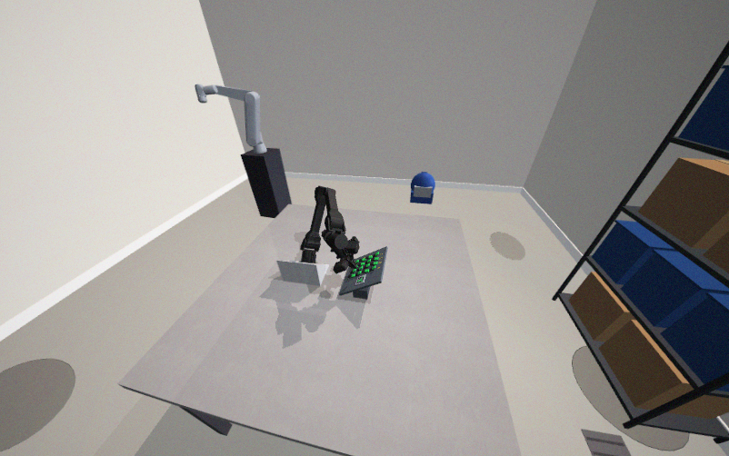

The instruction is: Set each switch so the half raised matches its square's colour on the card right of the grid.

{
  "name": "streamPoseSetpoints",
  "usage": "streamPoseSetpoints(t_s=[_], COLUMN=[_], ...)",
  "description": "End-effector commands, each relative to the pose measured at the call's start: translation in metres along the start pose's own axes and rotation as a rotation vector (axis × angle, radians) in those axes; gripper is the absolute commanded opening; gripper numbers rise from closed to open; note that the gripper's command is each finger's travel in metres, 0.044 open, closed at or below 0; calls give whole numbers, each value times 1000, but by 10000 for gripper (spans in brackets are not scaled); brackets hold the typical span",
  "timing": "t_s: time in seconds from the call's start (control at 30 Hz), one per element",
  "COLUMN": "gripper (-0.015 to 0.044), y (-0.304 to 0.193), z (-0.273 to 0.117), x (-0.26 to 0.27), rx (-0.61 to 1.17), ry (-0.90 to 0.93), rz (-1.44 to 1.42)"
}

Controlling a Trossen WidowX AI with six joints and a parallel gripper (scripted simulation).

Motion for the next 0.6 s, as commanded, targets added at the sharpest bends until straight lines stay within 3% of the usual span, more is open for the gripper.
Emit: streamPoseSetpoints(t_s=[0.0,0.57], gripper=[0,0], y=[-2,-1], z=[10,26], x=[0,0], rx=[6,5], ry=[4,4], rz=[7,7])
Point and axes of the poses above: the point midway between the two fingers, 35 mm back from their tips, its own z axis out along the fingers, its own x axis across the jaws, y = z × x, the point moved 1 cm from there along -z, back along the fingers, and after that the axes turned 11 degrees about z, right-handed, at the moved point
